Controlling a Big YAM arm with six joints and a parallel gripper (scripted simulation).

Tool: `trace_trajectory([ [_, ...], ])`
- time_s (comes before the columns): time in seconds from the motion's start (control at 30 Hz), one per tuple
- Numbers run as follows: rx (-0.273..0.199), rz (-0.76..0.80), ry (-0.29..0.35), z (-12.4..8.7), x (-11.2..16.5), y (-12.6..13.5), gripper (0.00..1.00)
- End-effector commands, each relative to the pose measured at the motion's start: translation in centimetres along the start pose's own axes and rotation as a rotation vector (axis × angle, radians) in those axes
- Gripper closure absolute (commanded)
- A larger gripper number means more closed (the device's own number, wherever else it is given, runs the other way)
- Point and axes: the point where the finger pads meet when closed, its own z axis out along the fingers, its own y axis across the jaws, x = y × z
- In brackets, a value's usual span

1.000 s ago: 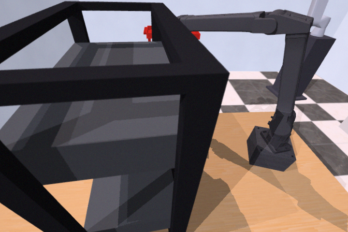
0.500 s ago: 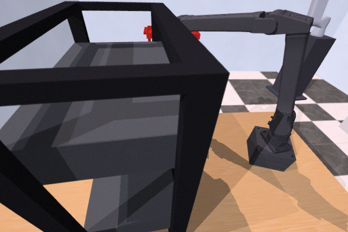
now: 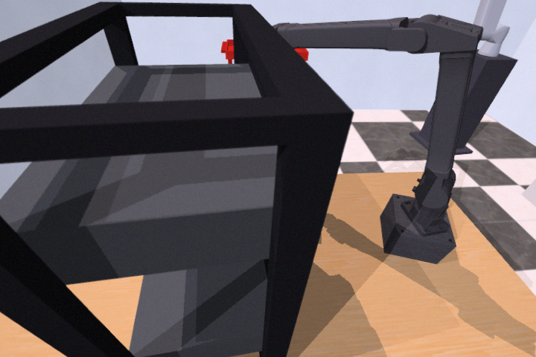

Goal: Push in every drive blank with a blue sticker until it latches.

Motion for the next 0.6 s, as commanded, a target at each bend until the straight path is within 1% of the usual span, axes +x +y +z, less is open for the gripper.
trace_trajectory([
  [0.0, 0.037, -0.023, 0.001, -1.3, -0.7, -1.7, 0.00],
  [0.1, 0.039, -0.023, 0.001, -1.5, -0.8, -1.5, 0.00],
  [0.17, 0.042, -0.020, 0.000, -1.8, -0.9, -0.9, 0.00],
  [0.3, 0.062, -0.009, -0.002, -2.8, -0.6, -1.0, 0.00],
  [0.4, 0.080, -0.012, -0.007, -3.6, -1.0, -1.0, 0.00],
  [0.5, 0.107, -0.019, -0.016, -4.9, -1.6, -0.8, 0.00],
  [0.57, 0.107, -0.019, -0.016, -4.9, -1.6, -0.8, 0.00],
])
